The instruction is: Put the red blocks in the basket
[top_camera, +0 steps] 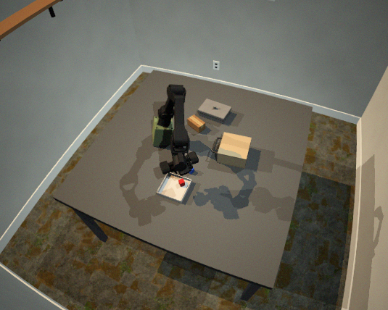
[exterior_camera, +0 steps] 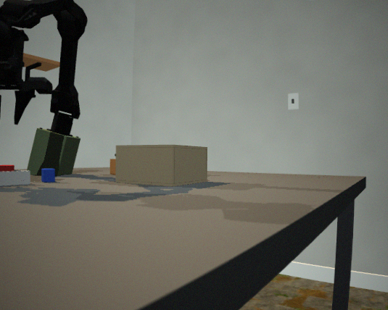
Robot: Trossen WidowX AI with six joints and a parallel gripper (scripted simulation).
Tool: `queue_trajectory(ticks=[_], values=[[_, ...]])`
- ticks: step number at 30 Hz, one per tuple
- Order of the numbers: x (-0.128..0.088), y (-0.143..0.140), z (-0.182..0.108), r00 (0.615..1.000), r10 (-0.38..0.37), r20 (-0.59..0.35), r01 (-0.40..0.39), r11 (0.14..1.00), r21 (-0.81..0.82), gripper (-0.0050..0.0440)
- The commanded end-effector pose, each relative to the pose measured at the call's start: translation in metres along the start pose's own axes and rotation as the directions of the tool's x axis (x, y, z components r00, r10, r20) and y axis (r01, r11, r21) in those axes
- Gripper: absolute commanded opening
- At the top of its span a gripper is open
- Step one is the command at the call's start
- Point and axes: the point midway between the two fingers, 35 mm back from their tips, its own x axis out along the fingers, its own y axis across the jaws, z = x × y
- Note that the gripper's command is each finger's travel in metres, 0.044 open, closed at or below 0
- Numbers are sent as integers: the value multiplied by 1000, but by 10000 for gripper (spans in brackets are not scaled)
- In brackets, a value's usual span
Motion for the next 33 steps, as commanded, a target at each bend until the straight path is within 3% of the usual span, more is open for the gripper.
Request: queue_trajectory(ticks=[1, 5, 7, 12, 14, 22, 24, 26, 33], values=[[-5, 7, -5, 1000, -1, 13, 2, 997, -72, 440], [-5, 47, -4, 1000, -1, 13, 3, 995, -101, 440], [-5, 47, -4, 1000, -1, 13, 3, 995, -101, 440], [-5, 97, -2, 1000, -1, 13, 3, 995, -101, 440], [-5, 116, -8, 1000, -1, 13, 4, 981, -195, 440], [-4, 191, -31, 1000, -1, 13, 4, 981, -195, 440], [-4, 191, -31, 1000, -1, 13, 4, 981, -195, 440], [-4, 208, -42, 1000, -1, 13, 5, 958, -288, 440], [-3, 267, -80, 1000, -1, 13, 5, 958, -288, 440]])
